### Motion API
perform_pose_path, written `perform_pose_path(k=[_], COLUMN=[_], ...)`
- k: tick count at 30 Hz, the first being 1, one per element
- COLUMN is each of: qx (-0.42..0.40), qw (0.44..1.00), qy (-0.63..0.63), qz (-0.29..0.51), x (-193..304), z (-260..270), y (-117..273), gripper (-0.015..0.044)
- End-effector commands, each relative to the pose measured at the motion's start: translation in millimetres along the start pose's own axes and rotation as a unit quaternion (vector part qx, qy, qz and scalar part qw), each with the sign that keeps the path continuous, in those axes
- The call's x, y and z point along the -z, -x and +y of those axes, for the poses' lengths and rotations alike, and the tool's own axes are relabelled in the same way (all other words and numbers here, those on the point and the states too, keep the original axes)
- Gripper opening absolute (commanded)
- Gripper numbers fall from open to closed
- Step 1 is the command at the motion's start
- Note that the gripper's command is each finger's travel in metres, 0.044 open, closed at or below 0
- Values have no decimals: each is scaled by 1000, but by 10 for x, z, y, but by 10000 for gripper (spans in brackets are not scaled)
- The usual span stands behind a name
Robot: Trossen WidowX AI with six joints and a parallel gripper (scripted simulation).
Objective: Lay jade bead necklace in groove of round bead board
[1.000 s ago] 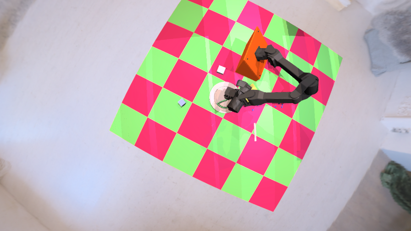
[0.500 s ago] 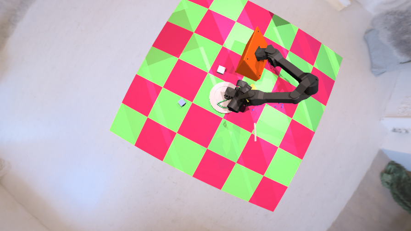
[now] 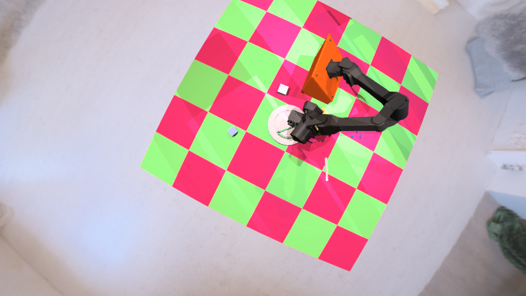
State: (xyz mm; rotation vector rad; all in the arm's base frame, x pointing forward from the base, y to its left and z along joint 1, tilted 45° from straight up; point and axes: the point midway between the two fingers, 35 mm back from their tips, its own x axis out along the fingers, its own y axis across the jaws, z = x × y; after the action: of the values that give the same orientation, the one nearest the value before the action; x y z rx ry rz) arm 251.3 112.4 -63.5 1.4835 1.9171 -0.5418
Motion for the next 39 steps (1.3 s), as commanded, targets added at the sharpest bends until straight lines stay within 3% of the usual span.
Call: perform_pose_path(k=[1,21,27,33,39], qx=[-2,-2,-2,-2,-4], qw=[1000,1000,999,999,999], qy=[4,4,-48,-50,-46], qz=[0,0,0,0,0], x=[-1,-1,-74,-77,-71], z=[14,14,75,79,80], y=[49,49,286,222,219], gripper=[440,440,282,125,120])
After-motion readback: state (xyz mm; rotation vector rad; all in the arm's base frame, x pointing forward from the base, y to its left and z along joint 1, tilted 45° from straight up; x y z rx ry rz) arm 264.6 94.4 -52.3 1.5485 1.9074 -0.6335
